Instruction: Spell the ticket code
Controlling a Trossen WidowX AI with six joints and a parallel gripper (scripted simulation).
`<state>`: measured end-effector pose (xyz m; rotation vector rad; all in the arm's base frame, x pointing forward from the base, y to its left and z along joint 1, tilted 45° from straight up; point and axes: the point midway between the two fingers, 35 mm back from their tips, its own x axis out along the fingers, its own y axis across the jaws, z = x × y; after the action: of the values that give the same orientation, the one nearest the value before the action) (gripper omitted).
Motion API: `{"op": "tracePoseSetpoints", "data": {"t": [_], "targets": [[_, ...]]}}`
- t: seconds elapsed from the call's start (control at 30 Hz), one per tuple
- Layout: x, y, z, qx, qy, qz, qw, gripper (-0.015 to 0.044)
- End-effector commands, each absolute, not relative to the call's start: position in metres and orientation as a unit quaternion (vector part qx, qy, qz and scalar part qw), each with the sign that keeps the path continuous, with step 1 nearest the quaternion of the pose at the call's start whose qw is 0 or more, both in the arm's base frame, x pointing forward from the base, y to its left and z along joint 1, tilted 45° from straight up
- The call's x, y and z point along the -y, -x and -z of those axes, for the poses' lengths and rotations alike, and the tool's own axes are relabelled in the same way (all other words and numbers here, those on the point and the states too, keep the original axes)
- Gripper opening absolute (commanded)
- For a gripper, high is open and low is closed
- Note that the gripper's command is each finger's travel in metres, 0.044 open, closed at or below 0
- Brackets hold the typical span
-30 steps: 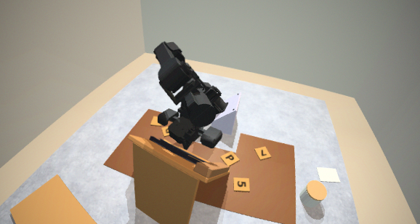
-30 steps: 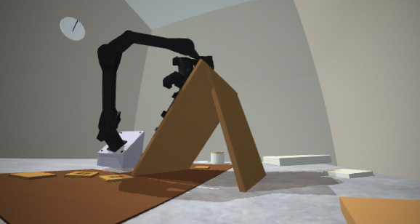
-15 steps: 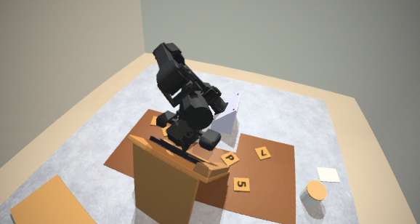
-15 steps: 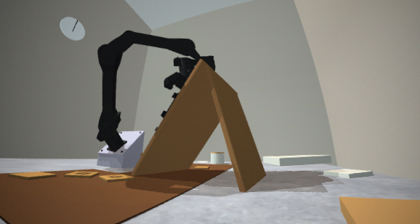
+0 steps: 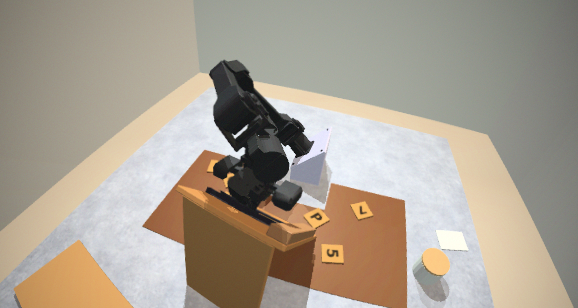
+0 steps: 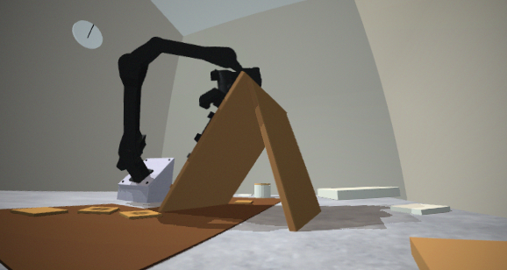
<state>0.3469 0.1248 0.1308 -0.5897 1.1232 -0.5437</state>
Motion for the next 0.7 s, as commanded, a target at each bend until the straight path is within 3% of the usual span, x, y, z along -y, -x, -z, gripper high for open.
{"op": "tracePoseSetpoints", "data": {"t": [0.0,0.67], "targets": [[-0.1231,-0.3496,-0.1309,-0.517,0.273,0.252,0.772,0.0000],[-0.1295,-0.3476,-0.1268,-0.517,0.273,0.251,0.772,0.0000]]}}
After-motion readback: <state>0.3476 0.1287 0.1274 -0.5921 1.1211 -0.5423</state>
